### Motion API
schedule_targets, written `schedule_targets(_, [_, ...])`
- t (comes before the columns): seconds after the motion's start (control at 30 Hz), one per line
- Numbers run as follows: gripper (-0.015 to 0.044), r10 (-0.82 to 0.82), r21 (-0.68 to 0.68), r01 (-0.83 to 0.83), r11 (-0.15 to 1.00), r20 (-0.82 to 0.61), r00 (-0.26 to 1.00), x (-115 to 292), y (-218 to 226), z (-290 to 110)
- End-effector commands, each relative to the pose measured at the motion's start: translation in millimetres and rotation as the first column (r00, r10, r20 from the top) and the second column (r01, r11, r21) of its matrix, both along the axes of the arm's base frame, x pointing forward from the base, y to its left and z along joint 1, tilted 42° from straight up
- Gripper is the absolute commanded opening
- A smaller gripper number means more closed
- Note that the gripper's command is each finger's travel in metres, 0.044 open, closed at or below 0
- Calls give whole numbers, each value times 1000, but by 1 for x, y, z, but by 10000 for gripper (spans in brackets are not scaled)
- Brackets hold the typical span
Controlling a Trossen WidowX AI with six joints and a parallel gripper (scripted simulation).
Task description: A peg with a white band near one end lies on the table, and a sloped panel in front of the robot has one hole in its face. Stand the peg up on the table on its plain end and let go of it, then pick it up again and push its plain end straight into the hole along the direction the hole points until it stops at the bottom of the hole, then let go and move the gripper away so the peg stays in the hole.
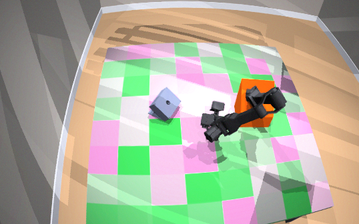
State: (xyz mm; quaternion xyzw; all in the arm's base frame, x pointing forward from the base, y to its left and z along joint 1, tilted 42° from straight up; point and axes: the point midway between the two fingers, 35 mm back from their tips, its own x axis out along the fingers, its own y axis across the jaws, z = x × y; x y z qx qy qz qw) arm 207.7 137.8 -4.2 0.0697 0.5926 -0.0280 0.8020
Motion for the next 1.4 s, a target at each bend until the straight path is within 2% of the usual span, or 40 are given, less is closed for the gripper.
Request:
schedule_targets(0.0, [440,44,70,-37,997,-97,994,-5,-6,5])
schedule_targets(0.17, [440,101,182,-67,981,-187,977,-11,-13,14])
schedule_targets(0.4, [440,176,344,-87,935,-238,955,-18,-22,32])
schedule_targets(0.77, [440,259,620,-93,779,-182,949,-28,-30,74])
schedule_targets(1.13, [440,260,634,-94,767,-174,950,-26,-30,76])
schedule_targets(1.37, [440,256,635,-87,767,-178,950,-27,-17,63])
